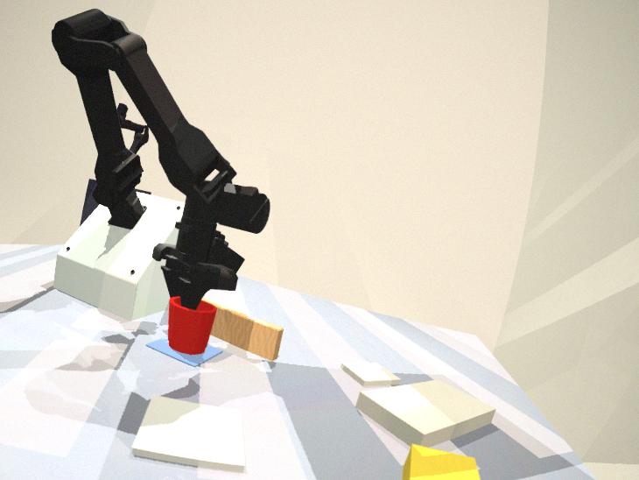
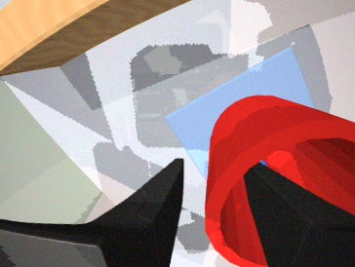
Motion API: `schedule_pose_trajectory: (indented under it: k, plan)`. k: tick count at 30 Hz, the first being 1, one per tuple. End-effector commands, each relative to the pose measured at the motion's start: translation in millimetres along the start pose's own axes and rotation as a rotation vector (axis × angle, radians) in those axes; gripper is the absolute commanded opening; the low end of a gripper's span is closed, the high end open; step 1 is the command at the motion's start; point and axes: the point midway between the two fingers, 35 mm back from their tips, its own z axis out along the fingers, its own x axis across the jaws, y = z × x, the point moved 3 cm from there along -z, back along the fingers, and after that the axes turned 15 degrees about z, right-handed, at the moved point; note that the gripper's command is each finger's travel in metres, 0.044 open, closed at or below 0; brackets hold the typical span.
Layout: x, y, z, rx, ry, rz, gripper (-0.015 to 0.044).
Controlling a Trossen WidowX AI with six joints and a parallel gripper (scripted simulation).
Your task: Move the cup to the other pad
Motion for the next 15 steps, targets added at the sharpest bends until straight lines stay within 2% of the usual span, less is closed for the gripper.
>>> schedule_pose_trajectory:
  k: [1, 5, 8, 15]
  plan:
    - [0.9, -1.5, 6.3, 0.003, 0.000, -0.003, 0.0148]
    - [0.9, -1.6, 6.6, 0.003, 0.000, -0.003, 0.0148]
    - [0.6, -1.1, 4.7, 0.003, 0.000, -0.001, 0.0069]
    - [0.6, -1.1, 4.7, 0.003, 0.000, -0.001, 0.0022]
